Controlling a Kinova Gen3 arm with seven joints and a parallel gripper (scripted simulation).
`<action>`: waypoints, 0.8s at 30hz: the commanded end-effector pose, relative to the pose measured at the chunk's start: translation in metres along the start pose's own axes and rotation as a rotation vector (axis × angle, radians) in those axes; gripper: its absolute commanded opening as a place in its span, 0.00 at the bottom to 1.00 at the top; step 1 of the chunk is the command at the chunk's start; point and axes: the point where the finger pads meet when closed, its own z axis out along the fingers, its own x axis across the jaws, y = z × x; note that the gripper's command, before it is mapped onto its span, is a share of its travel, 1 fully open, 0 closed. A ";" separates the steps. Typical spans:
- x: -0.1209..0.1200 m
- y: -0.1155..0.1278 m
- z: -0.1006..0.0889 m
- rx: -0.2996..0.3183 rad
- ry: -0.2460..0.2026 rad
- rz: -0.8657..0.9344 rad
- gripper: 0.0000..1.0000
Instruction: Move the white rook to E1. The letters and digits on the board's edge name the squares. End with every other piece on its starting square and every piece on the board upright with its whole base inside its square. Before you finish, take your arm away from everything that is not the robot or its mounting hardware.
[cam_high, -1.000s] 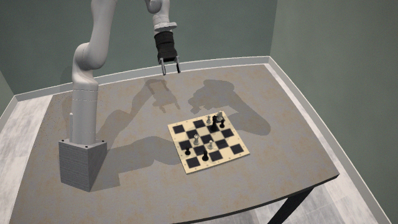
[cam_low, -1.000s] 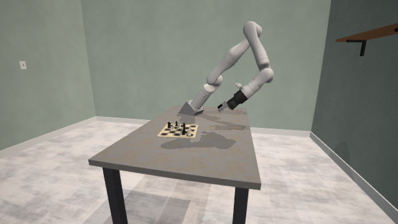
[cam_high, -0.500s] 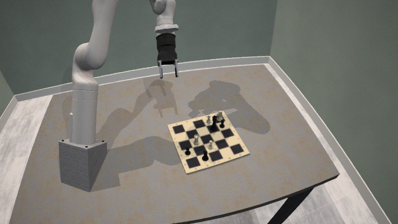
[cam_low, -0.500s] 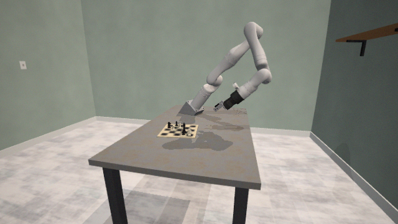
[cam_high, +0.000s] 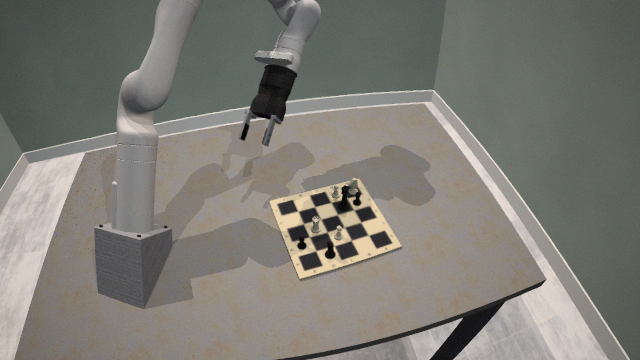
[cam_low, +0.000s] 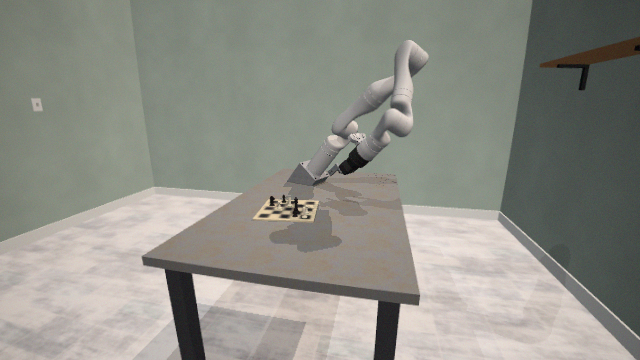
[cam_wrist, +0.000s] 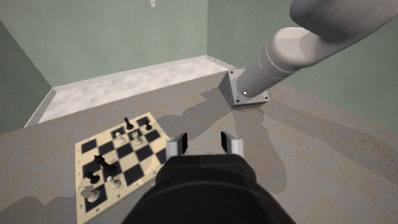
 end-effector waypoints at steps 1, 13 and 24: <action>-0.006 -0.015 0.015 -0.026 0.126 0.164 1.00; -0.041 -0.020 0.035 -0.278 0.420 0.655 1.00; -0.111 -0.043 0.044 -0.536 0.528 1.032 1.00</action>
